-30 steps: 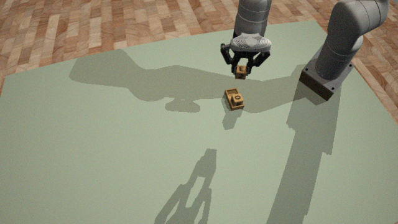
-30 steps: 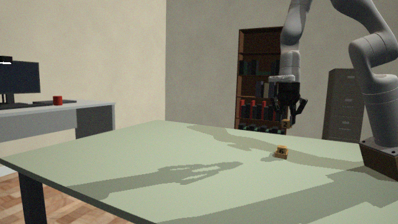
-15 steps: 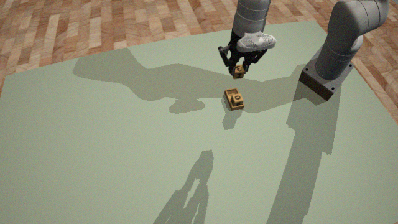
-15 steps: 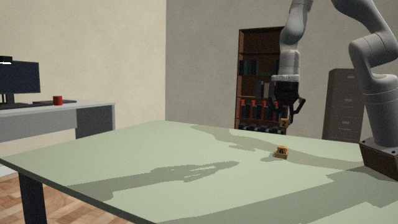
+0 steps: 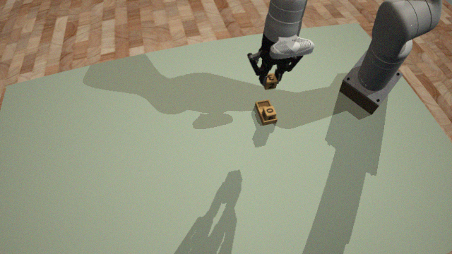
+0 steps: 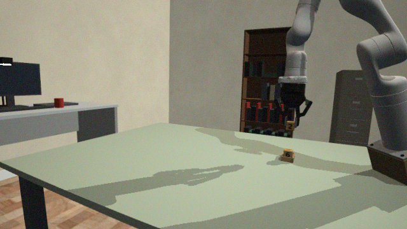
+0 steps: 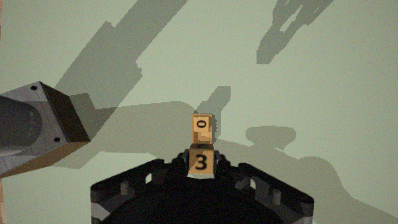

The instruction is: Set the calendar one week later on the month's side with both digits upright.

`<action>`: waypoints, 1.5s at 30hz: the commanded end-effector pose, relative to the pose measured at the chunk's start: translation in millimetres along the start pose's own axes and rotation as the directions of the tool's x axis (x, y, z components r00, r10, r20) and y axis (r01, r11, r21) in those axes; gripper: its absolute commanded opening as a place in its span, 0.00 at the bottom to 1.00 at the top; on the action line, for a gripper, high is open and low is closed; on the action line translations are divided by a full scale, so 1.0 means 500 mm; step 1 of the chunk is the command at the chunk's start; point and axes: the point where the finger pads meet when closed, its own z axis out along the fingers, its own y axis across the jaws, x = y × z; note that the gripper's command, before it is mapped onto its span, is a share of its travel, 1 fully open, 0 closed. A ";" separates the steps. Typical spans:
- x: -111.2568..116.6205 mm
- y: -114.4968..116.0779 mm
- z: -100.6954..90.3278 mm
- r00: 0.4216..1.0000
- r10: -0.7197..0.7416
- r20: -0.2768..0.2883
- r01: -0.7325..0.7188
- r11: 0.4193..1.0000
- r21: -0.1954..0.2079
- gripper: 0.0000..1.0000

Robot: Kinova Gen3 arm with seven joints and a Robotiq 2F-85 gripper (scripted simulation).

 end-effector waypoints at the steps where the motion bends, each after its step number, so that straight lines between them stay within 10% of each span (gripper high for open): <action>1: -0.001 0.005 -0.001 1.000 -0.016 0.000 0.016 1.000 -0.004 0.26; 45: -0.001 -0.002 0.072 1.000 -0.016 -0.002 0.016 1.000 0.002 0.26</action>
